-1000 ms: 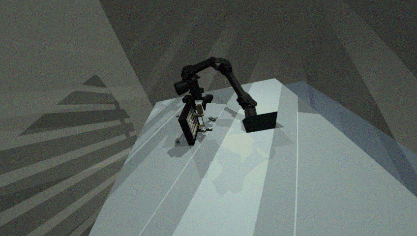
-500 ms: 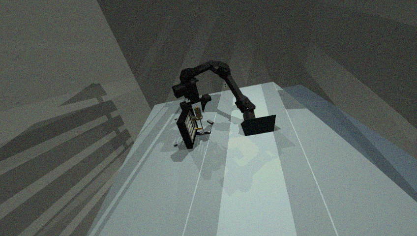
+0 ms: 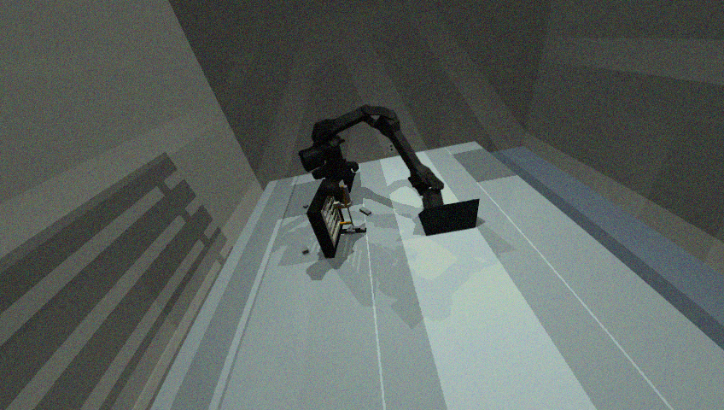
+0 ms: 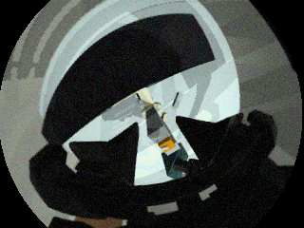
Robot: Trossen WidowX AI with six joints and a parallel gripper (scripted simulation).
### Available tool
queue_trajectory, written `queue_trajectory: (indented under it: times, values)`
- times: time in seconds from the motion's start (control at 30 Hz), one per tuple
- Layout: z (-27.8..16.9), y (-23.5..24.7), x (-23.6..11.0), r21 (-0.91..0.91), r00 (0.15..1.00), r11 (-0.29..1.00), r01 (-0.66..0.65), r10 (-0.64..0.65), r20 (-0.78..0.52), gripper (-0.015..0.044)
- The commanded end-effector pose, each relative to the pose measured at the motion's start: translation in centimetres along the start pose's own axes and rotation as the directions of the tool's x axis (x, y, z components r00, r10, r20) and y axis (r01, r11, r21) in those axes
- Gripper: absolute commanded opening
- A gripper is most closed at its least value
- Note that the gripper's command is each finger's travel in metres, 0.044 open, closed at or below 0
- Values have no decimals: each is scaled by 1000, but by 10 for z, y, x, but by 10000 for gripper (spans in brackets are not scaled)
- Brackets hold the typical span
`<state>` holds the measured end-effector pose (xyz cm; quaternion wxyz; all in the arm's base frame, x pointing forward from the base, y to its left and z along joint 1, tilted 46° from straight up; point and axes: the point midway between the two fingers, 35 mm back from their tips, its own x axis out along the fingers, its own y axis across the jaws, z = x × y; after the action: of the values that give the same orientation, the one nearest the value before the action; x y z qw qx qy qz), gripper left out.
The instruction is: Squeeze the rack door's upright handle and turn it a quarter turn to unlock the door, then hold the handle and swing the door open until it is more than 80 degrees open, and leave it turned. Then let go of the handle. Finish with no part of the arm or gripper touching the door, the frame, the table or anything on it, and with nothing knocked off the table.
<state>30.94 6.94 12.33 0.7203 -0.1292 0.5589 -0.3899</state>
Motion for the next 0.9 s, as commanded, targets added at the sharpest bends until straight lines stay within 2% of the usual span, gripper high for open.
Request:
queue_trajectory:
  times: [0.0, 0.2, 0.4, 0.63, 0.87]
  values:
    - [1, 0, 0, -170, 1000, 985, 0, 1, 4, 288]
    - [1, 0, 0, -451, 1000, 892, 1, 1, 4, 288]
    - [1, 0, 0, -693, 1000, 721, 2, 1, 4, 288]
    - [1, 0, 0, -897, 1000, 443, 3, 1, 4, 288]
    - [1, 0, 0, -994, 1000, 111, 4, 1, 4, 288]
